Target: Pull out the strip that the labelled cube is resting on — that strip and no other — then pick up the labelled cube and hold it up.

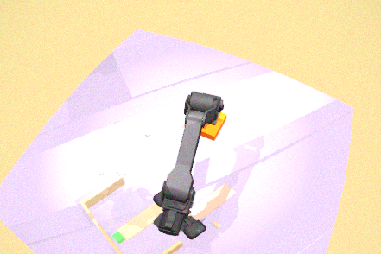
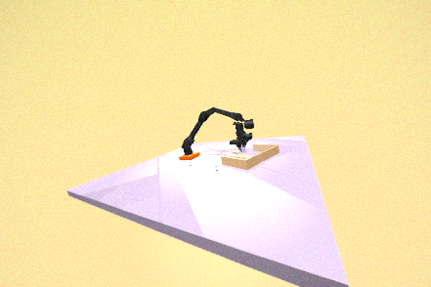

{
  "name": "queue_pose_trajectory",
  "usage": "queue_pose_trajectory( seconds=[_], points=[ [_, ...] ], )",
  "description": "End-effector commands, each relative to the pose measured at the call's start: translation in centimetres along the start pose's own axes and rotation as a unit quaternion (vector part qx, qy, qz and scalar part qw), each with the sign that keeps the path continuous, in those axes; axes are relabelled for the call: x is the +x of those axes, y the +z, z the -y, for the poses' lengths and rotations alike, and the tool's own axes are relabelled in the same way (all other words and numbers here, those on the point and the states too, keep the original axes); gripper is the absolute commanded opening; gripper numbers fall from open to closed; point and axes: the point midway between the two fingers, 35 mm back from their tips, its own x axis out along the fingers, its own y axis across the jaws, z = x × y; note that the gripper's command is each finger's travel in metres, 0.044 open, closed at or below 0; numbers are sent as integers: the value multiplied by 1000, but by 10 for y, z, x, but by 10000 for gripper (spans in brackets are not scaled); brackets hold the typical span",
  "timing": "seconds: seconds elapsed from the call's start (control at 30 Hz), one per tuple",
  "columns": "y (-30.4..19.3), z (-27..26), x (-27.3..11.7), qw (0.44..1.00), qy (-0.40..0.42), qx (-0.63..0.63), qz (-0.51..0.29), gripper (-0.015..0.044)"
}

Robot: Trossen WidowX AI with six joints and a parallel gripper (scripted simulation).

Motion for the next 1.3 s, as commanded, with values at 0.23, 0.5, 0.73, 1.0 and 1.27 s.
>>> queue_pose_trajectory(
  seconds=[0.23,0.5,0.73,1.0,1.27],
  points=[
    [-2,1,-2,1000,0,0,0,0],
    [-23,16,-23,1000,-2,-1,-1,0],
    [-44,31,-39,1000,-3,-2,-2,0],
    [-52,37,-42,1000,-4,-3,-2,0],
    [-74,53,-44,1000,-5,-2,-4,0]
  ],
)
